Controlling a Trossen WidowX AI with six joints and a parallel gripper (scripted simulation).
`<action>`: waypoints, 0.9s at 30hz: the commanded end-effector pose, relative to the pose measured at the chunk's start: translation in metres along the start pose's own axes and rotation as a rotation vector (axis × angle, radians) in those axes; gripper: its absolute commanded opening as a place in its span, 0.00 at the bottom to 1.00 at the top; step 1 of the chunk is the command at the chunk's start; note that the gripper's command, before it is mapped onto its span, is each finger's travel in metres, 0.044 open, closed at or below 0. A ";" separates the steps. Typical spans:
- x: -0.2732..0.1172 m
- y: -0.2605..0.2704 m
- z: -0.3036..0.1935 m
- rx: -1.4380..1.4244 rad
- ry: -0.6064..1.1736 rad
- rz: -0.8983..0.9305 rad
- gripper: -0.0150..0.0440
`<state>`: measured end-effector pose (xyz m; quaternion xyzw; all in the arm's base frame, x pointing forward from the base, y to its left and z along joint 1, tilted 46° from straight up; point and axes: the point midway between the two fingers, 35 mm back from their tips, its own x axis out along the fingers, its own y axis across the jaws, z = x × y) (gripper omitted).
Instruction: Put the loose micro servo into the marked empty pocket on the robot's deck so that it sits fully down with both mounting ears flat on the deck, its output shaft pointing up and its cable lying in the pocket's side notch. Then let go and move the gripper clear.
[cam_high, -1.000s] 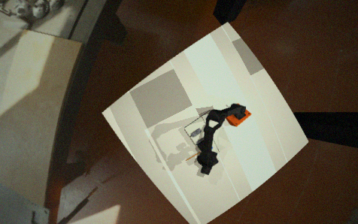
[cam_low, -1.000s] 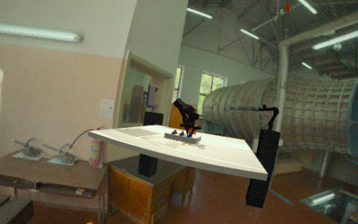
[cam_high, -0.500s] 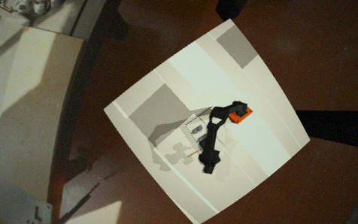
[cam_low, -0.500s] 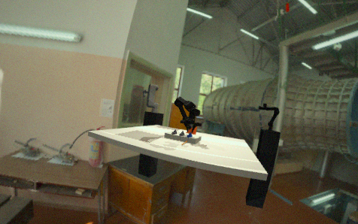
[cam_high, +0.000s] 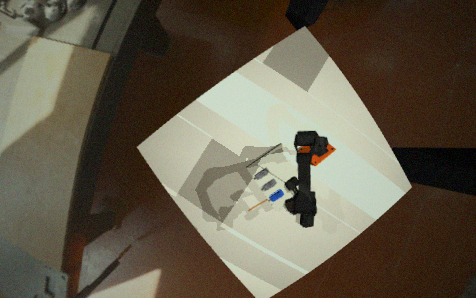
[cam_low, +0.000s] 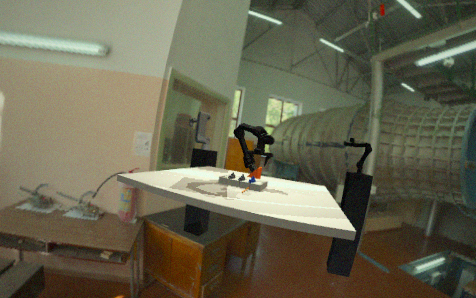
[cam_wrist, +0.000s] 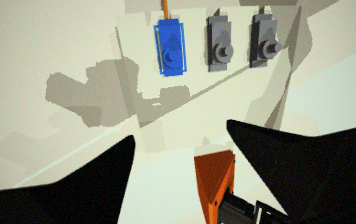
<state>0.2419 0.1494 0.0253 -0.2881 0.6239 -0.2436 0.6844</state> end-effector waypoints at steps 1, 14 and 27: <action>0.003 -0.005 -0.009 0.015 0.026 -0.013 1.00; -0.050 -0.005 -0.009 0.007 0.010 -0.006 1.00; -0.050 -0.005 -0.009 0.007 0.010 -0.006 1.00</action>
